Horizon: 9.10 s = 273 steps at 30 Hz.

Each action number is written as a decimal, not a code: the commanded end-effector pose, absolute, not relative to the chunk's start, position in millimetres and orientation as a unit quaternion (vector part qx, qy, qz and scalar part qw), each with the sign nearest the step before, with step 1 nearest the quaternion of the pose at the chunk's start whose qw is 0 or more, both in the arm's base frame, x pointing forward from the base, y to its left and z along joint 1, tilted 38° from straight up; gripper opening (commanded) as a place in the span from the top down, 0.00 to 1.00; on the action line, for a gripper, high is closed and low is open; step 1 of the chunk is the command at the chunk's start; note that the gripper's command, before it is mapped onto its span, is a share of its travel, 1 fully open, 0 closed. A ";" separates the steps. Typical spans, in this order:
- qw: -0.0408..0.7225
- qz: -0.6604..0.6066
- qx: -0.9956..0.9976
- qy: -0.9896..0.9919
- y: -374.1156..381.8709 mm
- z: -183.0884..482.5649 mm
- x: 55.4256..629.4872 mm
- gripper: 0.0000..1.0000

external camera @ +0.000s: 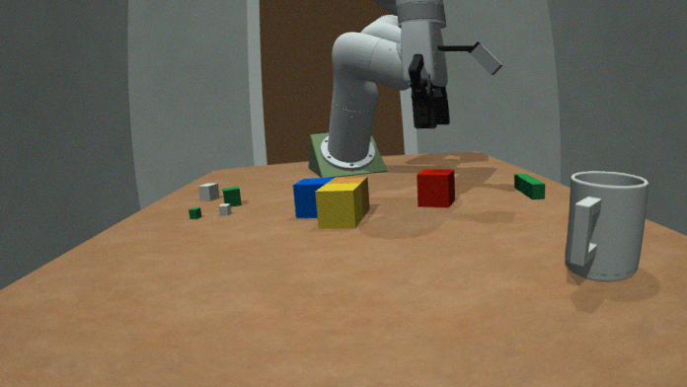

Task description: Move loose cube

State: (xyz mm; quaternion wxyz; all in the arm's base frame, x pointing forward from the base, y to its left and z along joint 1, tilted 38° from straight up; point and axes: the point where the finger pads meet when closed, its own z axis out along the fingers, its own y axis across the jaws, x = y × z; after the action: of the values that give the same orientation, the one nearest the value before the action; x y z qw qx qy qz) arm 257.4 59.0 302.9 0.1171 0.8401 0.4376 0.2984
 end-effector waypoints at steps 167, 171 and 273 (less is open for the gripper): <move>0.300 -0.121 -0.438 0.839 61.9 265.1 286.1 0.21; 0.300 -0.121 -0.438 0.839 61.9 264.9 286.2 0.21; 0.300 -0.121 -0.438 0.839 65.4 222.8 320.2 0.21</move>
State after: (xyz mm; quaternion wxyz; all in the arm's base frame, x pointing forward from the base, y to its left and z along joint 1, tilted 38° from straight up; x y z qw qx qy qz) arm 318.8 65.1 222.2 -0.2981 0.4385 -0.8392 0.1209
